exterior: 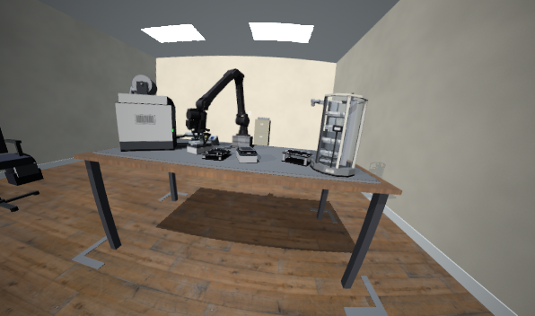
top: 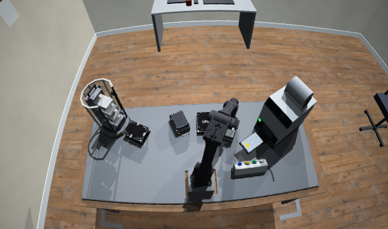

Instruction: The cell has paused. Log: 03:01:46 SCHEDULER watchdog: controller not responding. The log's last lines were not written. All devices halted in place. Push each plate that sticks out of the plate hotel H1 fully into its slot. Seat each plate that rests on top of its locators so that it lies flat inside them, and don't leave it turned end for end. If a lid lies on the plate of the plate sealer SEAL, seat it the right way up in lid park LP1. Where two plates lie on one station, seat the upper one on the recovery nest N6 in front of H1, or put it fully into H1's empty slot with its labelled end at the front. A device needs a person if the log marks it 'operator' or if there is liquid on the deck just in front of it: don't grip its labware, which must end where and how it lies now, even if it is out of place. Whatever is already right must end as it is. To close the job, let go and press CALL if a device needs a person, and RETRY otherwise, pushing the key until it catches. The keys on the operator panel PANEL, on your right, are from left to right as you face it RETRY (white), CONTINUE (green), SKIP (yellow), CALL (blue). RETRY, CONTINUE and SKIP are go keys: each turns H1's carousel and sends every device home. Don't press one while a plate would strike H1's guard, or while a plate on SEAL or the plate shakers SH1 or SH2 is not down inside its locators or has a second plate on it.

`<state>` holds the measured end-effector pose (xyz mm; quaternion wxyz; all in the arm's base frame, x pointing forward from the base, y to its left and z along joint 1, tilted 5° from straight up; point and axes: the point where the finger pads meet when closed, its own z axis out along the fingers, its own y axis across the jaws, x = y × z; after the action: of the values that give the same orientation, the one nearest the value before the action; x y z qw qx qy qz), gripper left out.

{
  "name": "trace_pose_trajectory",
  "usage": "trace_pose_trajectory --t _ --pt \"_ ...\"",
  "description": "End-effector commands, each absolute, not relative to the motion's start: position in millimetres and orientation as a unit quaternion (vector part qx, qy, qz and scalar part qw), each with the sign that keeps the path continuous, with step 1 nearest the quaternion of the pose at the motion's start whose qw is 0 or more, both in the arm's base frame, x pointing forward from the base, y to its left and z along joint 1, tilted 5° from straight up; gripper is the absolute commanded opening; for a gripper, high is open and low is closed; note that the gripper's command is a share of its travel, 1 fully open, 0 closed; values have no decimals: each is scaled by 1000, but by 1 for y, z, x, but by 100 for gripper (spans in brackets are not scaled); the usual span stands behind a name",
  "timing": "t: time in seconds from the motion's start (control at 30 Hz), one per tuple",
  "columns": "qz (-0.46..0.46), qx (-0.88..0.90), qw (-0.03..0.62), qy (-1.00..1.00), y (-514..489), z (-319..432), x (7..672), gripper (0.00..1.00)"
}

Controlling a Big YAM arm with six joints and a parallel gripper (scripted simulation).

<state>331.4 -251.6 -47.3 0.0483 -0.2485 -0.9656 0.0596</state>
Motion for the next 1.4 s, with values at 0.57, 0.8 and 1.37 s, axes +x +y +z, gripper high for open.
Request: trace_pose_trajectory --t 0.57,0.8,1.37 --pt "59 -250 53 -965 -257 -59 324 84" --pt "59 -250 53 -965 -257 -60 324 84" --pt "59 -250 53 -965 -257 -61 324 84"
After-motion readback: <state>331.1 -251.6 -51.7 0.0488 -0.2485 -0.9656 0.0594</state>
